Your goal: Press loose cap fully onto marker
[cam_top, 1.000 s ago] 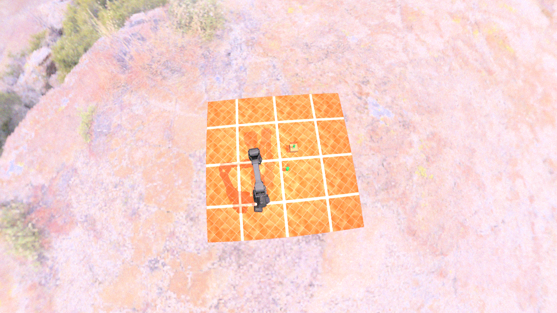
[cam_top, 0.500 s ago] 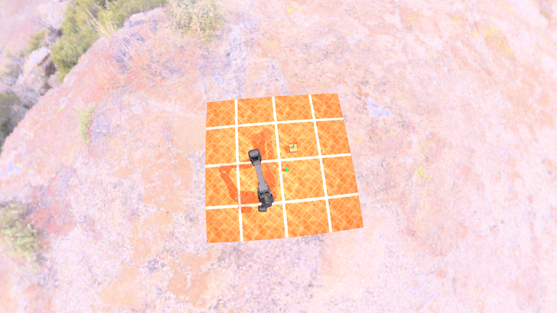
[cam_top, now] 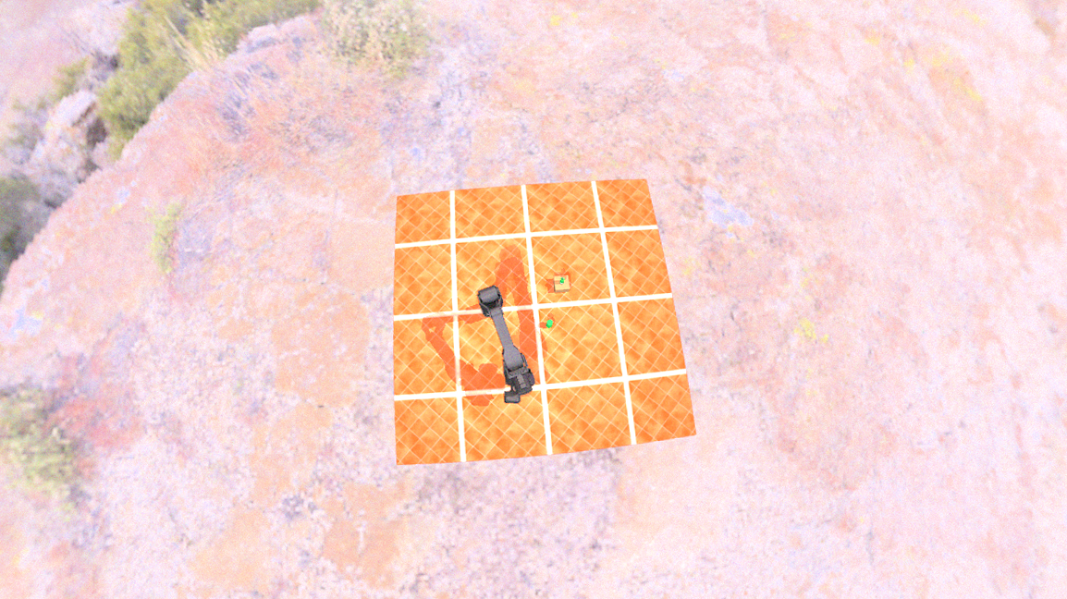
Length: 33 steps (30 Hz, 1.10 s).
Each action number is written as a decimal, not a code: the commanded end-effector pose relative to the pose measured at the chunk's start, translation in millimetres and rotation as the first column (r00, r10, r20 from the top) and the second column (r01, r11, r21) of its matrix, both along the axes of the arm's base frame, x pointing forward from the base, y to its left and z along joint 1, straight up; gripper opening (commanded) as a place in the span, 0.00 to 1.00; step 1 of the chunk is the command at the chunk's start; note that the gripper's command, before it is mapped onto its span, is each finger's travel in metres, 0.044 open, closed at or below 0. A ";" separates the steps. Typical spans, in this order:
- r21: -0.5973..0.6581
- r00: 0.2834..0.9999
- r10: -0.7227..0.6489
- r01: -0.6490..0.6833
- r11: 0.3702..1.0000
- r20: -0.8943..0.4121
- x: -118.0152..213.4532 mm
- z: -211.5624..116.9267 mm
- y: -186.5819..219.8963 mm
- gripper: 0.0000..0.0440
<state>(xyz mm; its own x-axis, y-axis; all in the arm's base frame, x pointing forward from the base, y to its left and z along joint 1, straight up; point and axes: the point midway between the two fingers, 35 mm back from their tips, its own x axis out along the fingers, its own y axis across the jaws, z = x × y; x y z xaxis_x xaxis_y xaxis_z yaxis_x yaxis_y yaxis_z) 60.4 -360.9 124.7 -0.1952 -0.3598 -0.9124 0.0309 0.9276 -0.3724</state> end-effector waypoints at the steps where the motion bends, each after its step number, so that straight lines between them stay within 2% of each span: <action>1: 0.009 1.000 -0.007 0.006 1.000 0.021 10.9 -1.4 1.8 0.70; 33: 0.087 0.989 -0.057 0.046 0.995 0.135 95.7 -4.2 34.2 0.71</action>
<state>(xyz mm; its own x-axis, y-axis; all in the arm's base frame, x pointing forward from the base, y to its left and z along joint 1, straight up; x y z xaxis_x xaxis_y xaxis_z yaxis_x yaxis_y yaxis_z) 148.3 -329.9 121.0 -0.0924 -0.2856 -0.9539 0.1134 0.9487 -0.2950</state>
